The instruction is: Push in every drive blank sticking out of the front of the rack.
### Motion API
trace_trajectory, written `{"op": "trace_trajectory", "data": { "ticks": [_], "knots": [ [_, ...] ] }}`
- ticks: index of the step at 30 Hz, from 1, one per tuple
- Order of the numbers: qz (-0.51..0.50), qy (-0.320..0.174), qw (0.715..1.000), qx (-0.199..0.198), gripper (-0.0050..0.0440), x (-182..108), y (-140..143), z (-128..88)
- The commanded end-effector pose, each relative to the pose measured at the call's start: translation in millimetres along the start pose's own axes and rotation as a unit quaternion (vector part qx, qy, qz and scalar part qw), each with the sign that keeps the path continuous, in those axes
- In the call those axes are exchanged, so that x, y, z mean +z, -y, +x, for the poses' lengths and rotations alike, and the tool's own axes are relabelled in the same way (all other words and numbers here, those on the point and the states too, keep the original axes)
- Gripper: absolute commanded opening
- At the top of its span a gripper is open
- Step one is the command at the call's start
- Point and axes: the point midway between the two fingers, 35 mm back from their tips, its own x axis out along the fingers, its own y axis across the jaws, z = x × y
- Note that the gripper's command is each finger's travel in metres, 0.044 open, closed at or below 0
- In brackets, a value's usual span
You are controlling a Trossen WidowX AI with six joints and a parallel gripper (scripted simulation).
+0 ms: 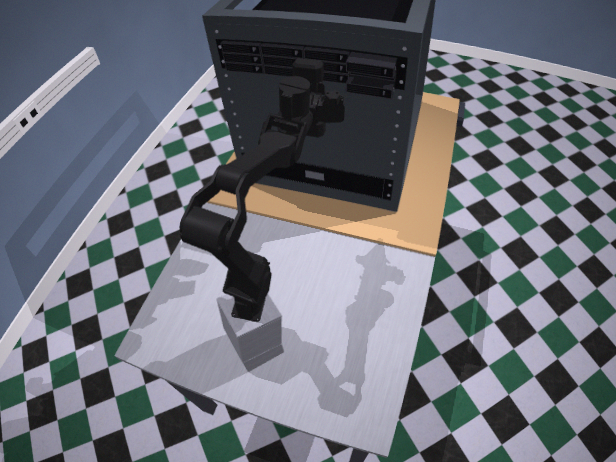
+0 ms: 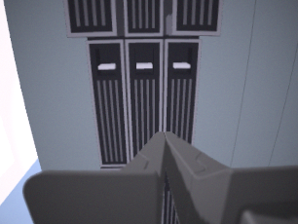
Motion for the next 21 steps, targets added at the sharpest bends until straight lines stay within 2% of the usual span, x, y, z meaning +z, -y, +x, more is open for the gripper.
{"op": "trace_trajectory", "data": {
  "ticks": [1,6,21],
  "knots": [
    [-0.001,0.003,1.000,0.013,-0.0050,0.8,-12.3,0.9],
    [-0.001,0.003,1.000,0.013,-0.0050,1.7,-21.3,3.5],
    [-0.001,0.003,1.000,0.013,-0.0050,1.8,-22.1,3.7]
  ]
}}
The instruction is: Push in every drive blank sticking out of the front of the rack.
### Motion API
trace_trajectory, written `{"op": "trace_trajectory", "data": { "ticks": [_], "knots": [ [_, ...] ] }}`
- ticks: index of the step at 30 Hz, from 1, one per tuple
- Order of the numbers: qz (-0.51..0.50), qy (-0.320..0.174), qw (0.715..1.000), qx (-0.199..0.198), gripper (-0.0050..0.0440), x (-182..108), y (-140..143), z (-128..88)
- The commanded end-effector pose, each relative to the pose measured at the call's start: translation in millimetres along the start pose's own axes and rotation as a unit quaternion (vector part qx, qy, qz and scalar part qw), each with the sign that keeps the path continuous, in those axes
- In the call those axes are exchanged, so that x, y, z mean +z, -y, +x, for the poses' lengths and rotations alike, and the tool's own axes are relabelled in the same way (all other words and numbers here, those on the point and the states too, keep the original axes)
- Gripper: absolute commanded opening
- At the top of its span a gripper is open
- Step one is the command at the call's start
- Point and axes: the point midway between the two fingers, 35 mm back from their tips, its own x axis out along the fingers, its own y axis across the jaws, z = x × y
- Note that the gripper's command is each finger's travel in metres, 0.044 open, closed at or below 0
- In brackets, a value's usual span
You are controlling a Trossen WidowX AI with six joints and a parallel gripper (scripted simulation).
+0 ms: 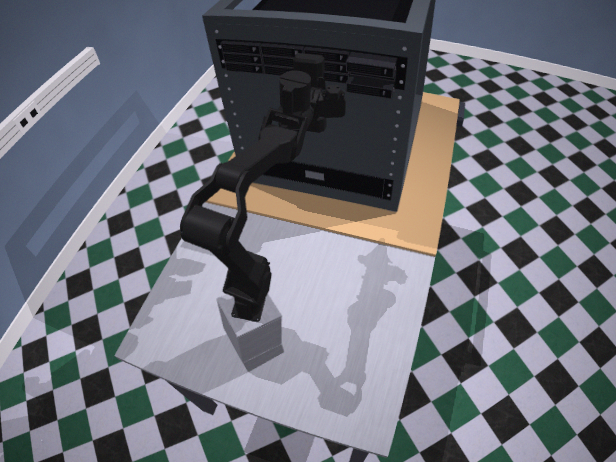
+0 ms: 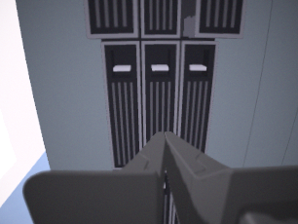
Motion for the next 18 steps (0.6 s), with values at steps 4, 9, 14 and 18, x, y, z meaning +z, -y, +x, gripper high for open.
{"op": "trace_trajectory", "data": {
  "ticks": [4,9,14,18],
  "knots": [
    [-0.001,0.002,1.000,0.010,-0.0050,0.7,-10.7,0.6],
    [-0.001,0.002,1.000,0.010,-0.0050,0.6,-10.0,8.4],
    [-0.001,0.002,1.000,0.010,-0.0050,0.6,-9.8,10.5],
    [-0.001,0.002,1.000,0.010,-0.0050,0.6,-9.8,10.5]
  ]
}}
